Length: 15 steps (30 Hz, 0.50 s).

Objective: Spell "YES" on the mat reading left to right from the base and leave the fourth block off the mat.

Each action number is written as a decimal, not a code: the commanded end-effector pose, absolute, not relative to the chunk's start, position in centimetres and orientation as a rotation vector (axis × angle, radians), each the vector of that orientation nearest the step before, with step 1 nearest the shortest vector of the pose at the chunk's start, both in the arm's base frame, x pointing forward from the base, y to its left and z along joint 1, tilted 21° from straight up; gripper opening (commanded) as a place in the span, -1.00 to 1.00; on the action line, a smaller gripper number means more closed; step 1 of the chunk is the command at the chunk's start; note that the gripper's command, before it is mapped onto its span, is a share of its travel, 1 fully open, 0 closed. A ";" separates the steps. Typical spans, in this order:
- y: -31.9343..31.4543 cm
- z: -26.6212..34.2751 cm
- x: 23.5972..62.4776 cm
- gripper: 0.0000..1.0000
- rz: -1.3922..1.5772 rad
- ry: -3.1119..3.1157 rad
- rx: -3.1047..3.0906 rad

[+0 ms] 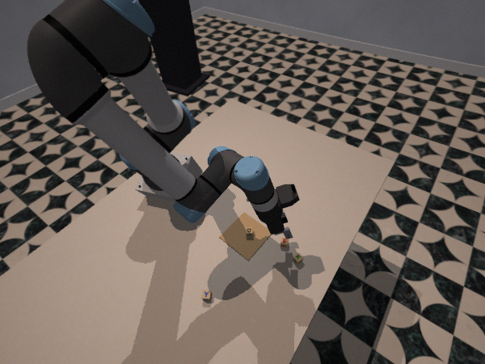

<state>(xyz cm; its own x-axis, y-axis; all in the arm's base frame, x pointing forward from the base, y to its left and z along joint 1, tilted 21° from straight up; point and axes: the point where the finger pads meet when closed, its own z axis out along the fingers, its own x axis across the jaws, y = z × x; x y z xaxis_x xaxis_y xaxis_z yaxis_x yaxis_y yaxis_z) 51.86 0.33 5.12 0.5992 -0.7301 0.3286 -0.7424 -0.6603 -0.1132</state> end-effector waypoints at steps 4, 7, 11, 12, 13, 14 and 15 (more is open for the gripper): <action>0.3 5.0 51.9 1.00 0.544 -1.279 2.777; 0.3 5.0 51.9 1.00 0.544 -1.279 2.777; 0.3 5.0 51.9 1.00 0.544 -1.279 2.777; 0.3 5.0 51.9 1.00 0.544 -1.279 2.777; 0.3 5.1 51.9 1.00 0.545 -1.279 2.777; 0.1 5.2 52.2 1.00 0.546 -1.280 2.776; -0.1 5.3 52.7 1.00 0.546 -1.280 2.776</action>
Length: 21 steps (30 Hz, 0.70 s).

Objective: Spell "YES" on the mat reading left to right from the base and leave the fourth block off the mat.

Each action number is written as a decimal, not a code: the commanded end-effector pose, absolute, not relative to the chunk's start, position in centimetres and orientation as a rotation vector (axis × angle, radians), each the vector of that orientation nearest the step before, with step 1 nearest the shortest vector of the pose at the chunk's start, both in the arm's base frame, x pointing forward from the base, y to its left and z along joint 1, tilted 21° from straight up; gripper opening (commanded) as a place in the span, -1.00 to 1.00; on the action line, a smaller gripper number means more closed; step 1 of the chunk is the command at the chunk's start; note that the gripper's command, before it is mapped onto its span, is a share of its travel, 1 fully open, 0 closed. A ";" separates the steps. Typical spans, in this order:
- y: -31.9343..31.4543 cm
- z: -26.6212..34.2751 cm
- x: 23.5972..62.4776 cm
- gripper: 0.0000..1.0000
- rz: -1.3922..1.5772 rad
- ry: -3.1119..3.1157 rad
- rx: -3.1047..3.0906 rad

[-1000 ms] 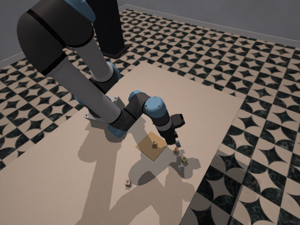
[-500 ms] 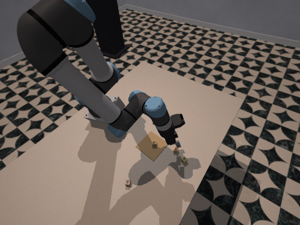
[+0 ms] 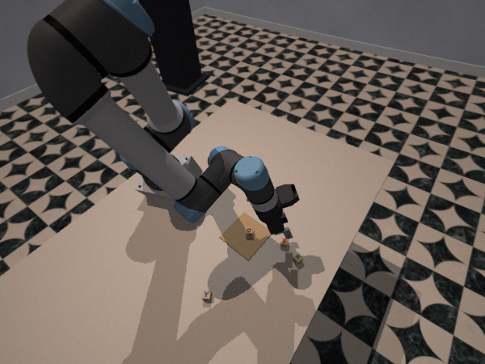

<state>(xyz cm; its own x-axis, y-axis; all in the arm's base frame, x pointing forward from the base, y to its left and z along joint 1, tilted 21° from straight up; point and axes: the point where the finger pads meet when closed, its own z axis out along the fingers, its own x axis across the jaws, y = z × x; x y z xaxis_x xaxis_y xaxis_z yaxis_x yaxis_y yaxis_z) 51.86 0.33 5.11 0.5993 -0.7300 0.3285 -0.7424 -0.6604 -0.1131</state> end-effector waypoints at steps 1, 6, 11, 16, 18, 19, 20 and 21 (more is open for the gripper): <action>-0.4 5.5 53.3 1.00 0.546 -1.280 2.776; -2.6 6.6 57.6 1.00 0.547 -1.281 2.777; -2.9 6.7 58.3 1.00 0.547 -1.280 2.777; -2.7 6.7 58.2 1.00 0.547 -1.277 2.778; -2.7 6.7 58.2 1.00 0.546 -1.277 2.778; -2.7 6.7 58.2 1.00 0.546 -1.277 2.778; -2.7 6.7 58.2 1.00 0.546 -1.277 2.778; -2.7 6.7 58.2 1.00 0.546 -1.277 2.778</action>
<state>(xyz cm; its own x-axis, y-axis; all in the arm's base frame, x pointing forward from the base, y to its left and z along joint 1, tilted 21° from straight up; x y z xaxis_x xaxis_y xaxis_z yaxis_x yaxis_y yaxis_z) 58.13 -2.89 6.68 0.5976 -0.7309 0.3295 -0.7439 -0.6588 -0.1122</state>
